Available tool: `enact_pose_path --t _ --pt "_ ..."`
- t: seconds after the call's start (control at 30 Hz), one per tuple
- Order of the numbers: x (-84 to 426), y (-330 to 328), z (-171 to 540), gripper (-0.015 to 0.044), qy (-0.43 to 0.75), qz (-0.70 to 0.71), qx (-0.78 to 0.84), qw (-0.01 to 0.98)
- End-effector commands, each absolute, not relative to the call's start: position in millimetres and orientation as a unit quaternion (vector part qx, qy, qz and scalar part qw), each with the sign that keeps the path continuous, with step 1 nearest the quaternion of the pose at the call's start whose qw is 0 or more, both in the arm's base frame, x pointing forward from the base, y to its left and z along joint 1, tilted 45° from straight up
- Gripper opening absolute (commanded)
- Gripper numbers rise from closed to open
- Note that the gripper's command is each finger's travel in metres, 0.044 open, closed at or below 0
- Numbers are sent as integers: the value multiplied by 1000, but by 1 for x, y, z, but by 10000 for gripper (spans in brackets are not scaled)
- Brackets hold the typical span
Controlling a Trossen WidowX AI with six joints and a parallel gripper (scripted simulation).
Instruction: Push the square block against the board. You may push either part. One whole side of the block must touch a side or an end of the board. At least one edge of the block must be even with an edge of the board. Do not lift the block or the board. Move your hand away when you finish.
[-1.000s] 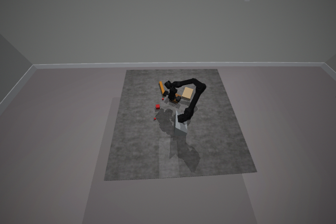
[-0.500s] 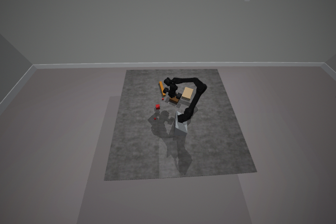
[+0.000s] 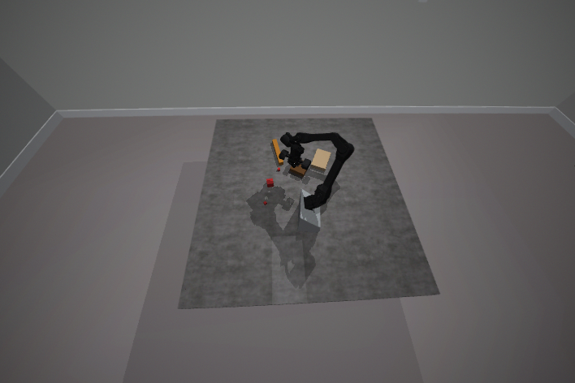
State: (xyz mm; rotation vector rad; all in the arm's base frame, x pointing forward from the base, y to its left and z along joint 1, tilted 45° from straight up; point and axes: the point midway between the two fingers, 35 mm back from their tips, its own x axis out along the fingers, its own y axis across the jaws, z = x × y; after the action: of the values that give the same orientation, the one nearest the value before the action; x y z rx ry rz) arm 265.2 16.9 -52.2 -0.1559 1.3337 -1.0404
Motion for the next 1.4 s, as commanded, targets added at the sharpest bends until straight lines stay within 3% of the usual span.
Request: enact_pose_path --t 0.0,0.33,1.37 --pt "265 17 -52 0 590 -461 -67 660" --pt "272 14 -52 0 601 -445 -83 659" --pt "385 -75 -35 0 740 -83 -395 538"
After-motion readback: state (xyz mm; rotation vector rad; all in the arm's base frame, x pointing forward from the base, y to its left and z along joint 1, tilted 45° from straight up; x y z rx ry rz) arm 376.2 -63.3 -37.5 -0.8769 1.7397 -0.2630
